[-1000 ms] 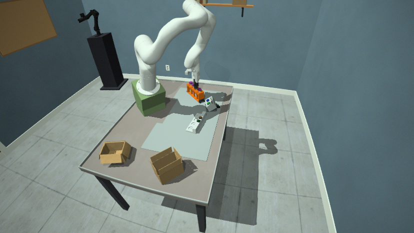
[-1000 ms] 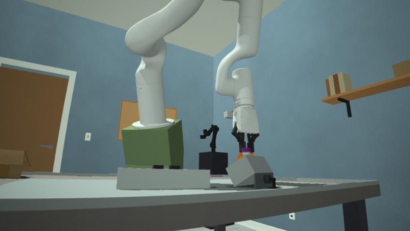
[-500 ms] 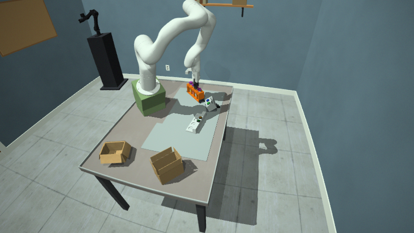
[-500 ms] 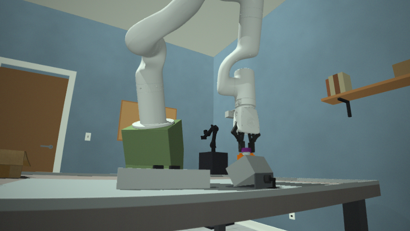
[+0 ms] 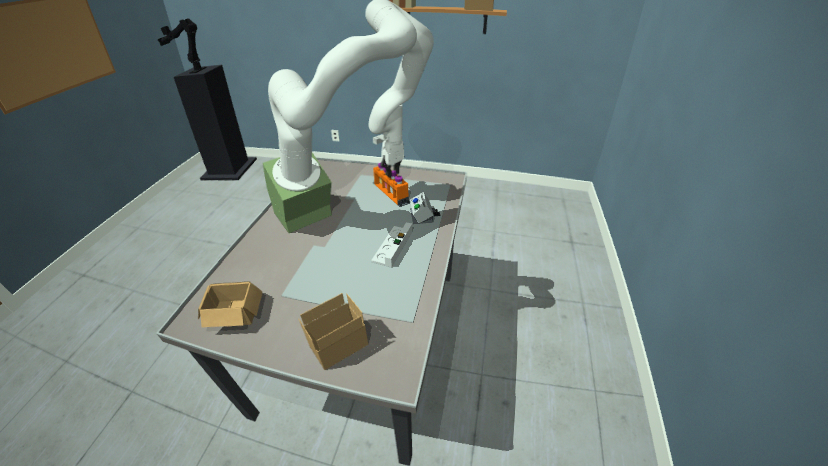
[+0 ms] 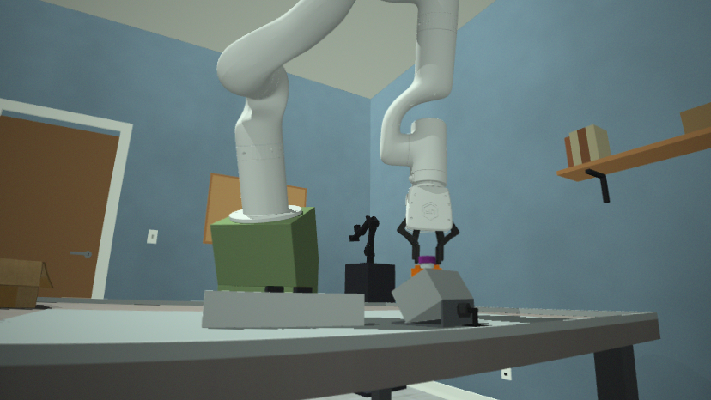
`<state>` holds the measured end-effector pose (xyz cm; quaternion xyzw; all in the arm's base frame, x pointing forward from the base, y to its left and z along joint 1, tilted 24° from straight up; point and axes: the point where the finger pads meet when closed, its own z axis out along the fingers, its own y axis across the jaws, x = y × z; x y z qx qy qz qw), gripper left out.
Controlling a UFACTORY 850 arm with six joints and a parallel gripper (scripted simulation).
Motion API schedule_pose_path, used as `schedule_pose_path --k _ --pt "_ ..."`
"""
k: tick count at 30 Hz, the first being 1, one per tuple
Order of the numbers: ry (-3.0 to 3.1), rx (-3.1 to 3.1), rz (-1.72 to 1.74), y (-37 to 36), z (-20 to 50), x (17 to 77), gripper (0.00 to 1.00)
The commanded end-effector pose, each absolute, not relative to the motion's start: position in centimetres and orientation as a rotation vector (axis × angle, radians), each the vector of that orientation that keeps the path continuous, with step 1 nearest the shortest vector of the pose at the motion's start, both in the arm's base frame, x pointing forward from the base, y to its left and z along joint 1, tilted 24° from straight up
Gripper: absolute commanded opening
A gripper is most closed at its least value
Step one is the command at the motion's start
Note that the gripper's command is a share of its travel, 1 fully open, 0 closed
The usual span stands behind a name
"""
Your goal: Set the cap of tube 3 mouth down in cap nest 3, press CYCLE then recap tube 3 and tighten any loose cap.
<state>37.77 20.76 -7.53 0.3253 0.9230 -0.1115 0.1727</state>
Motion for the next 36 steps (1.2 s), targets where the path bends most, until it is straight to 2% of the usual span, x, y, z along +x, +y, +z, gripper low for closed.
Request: schedule_pose_path --k 1,19,32,33,36 --pt "2.456 1.219 -0.197 20.80 -7.50 37.81 0.46" --pt "1.928 1.926 -0.018 20.80 -7.50 37.81 0.46" --pt "1.840 2.009 0.013 20.81 -7.50 37.81 0.46" --pt "1.840 2.009 0.013 20.81 -7.50 37.81 0.00" --pt "1.840 2.009 0.013 20.80 -7.50 37.81 0.00"
